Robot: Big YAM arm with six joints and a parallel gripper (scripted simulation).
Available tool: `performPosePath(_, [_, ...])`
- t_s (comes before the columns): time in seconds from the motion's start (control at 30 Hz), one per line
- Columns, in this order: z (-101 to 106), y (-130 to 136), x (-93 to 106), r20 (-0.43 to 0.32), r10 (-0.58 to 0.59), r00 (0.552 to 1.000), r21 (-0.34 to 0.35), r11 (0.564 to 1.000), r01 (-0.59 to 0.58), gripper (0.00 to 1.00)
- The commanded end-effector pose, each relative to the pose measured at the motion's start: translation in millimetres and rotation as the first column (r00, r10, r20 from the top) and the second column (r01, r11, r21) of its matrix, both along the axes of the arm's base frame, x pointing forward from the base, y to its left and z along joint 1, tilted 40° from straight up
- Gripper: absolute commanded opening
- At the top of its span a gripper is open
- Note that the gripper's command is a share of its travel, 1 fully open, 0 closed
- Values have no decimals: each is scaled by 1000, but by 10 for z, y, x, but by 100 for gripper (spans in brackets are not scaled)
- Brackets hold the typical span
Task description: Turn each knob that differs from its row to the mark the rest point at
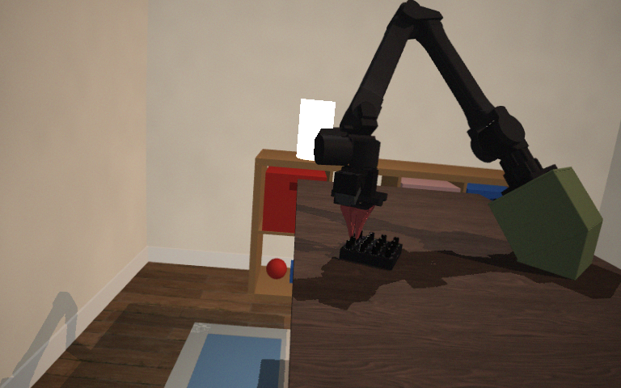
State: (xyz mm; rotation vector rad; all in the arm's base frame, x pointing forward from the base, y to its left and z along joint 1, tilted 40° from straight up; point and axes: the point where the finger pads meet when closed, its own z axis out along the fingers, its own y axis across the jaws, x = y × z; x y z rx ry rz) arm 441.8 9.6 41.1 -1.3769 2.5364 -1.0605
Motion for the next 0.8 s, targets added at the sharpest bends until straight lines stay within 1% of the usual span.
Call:
performPosePath(0.0, [68, -37, 167, 20, -7, 1000, 12, 1000, 6, 8])
performPosePath(0.2, [68, -37, 167, 20, -7, 1000, 12, 1000, 6, 8])
performPosePath(0.23, [68, -37, 167, 20, -7, 1000, 12, 1000, 6, 18])
performPosePath(0.77, [67, -38, 166, 21, -9, 1000, 12, 1000, 8, 18])
